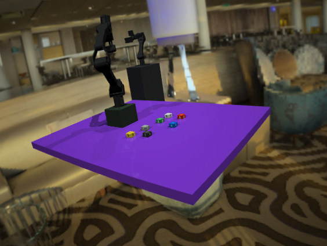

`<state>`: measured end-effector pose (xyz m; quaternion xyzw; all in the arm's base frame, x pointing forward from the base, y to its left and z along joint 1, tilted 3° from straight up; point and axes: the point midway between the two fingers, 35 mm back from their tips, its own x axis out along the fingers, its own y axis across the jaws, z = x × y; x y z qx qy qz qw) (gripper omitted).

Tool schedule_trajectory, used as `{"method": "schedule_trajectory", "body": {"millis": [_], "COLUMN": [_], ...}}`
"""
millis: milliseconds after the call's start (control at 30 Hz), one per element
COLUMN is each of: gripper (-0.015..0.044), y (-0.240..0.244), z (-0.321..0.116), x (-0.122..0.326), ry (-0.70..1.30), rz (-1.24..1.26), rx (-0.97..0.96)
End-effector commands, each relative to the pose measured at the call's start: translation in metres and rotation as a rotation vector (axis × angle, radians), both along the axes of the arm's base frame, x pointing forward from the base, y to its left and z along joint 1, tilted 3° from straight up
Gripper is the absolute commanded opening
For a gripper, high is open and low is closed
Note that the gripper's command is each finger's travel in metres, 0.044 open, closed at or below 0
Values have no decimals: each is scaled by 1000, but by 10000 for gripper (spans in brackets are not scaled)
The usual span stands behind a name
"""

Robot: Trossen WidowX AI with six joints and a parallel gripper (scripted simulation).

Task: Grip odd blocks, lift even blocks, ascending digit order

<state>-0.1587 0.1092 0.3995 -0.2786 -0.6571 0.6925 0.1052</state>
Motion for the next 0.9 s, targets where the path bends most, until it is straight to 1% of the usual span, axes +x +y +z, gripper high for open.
{"method": "schedule_trajectory", "body": {"millis": [0, 167, 367, 500, 633, 767, 867], "gripper": [400, 400, 400, 400, 400, 400, 400], "y": [2, 54, 117, 147, 166, 170, 163], "z": [-1, -22, -54, -77, -101, -126, -145], "x": [0, 16, 64, 111, 165, 225, 270], "ry": [-1, -23, -12, 23, 80, 160, 234], "rz": [-9, -260, -615, -854, -1094, -1333, -1510], "rx": [-5, -134, -316, -438, -558, -675, -761]}}
